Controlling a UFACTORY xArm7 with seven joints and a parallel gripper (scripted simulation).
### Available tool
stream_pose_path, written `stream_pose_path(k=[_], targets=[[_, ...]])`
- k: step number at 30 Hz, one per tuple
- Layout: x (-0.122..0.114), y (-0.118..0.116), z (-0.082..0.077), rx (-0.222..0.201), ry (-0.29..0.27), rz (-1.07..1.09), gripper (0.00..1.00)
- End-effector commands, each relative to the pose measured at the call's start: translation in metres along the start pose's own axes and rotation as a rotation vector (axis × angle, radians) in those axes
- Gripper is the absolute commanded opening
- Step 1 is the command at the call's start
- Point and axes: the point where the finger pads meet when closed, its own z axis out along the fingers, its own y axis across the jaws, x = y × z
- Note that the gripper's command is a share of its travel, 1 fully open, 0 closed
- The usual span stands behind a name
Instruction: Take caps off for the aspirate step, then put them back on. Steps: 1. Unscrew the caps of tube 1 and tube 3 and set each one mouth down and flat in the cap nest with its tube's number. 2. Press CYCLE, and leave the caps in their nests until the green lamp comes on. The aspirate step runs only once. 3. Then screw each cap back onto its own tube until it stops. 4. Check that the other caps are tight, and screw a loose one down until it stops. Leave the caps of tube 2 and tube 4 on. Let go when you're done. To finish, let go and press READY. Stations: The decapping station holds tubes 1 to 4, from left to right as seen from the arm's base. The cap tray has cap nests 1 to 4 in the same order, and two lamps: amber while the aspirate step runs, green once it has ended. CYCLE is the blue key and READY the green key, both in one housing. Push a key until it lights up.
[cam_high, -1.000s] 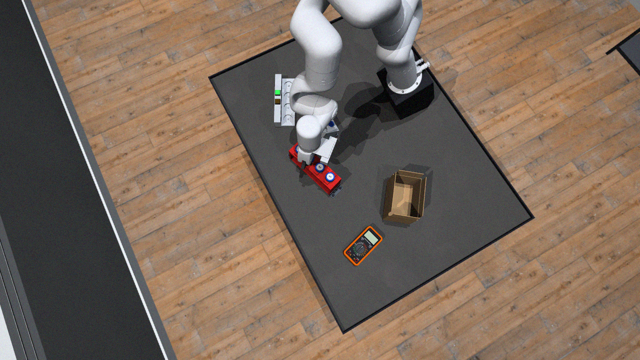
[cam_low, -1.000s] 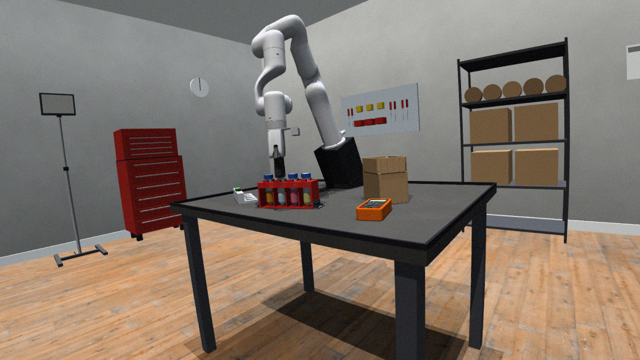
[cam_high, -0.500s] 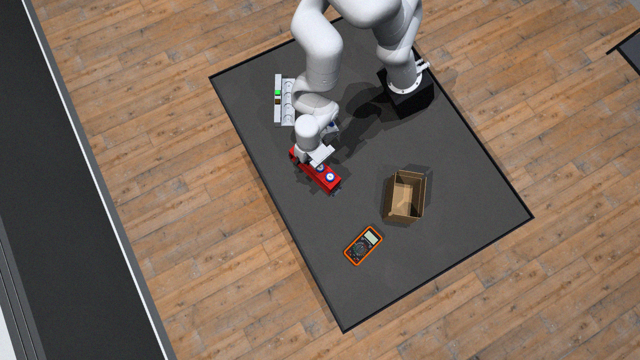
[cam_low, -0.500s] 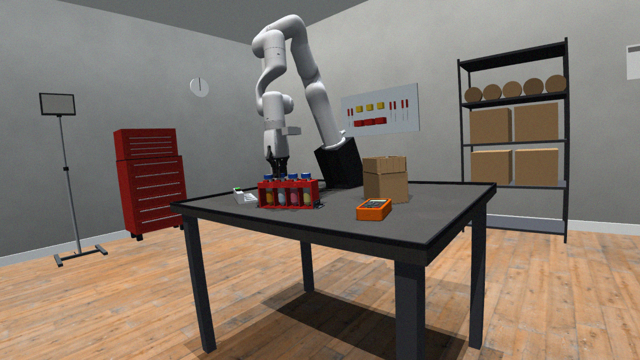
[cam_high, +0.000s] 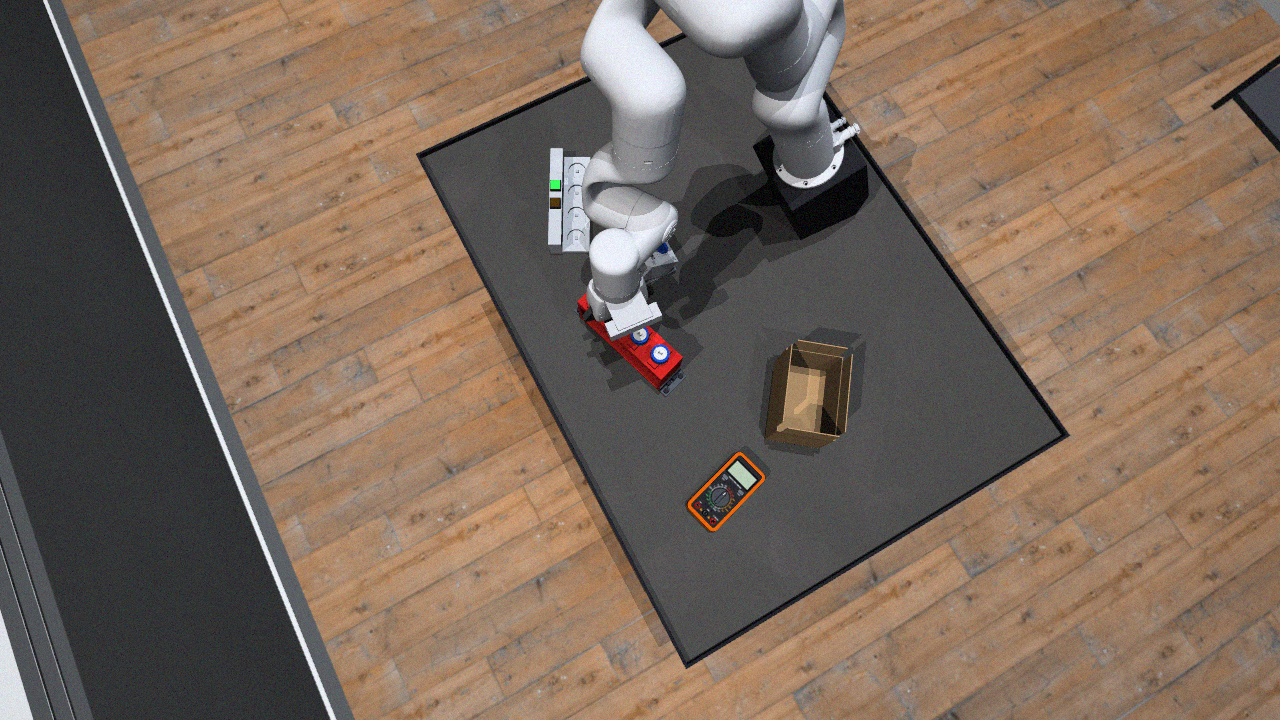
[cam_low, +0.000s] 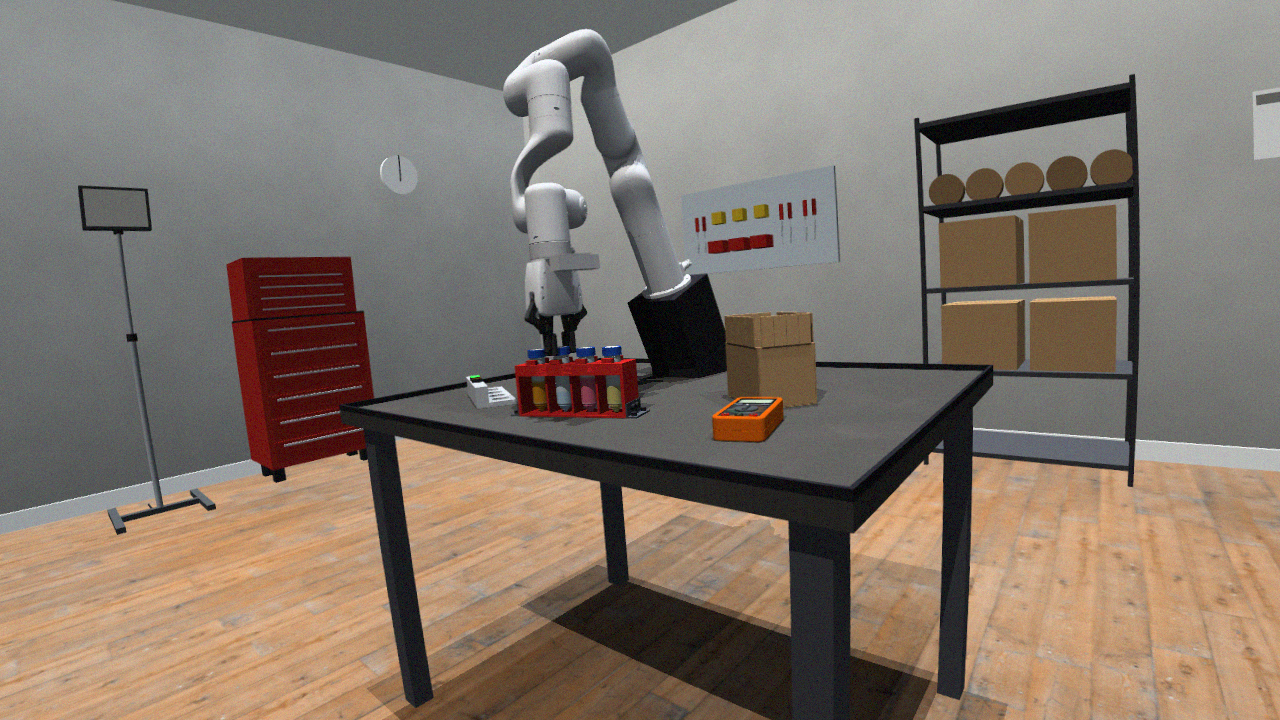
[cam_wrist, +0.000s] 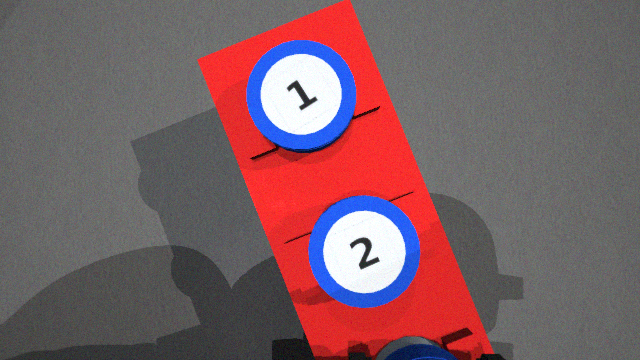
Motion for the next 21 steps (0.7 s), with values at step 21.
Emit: stream_pose_path(k=[21], targets=[[0.0008,0.0010,-0.0008,-0.012,-0.016,-0.317,0.46]])
